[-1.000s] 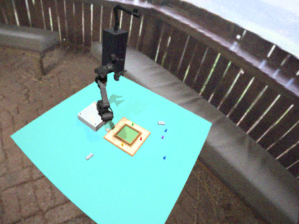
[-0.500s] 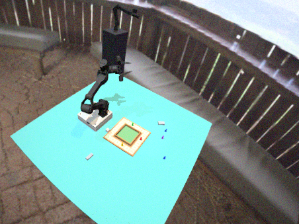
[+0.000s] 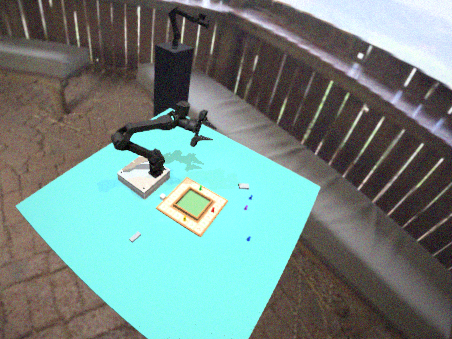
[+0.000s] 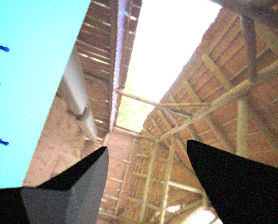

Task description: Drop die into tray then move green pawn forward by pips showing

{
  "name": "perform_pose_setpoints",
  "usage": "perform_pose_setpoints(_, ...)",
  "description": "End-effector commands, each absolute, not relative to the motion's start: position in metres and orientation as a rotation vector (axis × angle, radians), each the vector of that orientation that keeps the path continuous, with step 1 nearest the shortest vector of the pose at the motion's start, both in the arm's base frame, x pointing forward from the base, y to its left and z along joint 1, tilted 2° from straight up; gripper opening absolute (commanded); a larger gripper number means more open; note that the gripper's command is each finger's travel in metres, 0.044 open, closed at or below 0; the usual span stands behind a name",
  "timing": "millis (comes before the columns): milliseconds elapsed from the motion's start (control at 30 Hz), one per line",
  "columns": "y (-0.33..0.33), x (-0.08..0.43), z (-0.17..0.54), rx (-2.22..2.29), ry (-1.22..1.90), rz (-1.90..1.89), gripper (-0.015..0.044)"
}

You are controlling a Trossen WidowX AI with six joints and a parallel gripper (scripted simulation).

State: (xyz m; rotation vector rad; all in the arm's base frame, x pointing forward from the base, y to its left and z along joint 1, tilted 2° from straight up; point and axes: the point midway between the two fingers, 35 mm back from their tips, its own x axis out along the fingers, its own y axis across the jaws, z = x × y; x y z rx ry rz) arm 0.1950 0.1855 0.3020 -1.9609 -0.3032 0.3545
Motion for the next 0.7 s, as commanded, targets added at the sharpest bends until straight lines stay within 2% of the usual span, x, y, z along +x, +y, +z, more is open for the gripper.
perform_pose_setpoints(0,0.164,0.224,0.260,-1.919,-0.088,0.417,0.0275)
perform_pose_setpoints(167,0.119,0.251,0.204,-1.781,0.243,0.475,0.0275)
perform_pose_setpoints(333,0.064,0.257,0.150,-1.552,0.592,0.486,0.0275)
perform_pose_setpoints(667,-0.031,0.203,0.060,-0.835,1.236,0.327,0.0275)
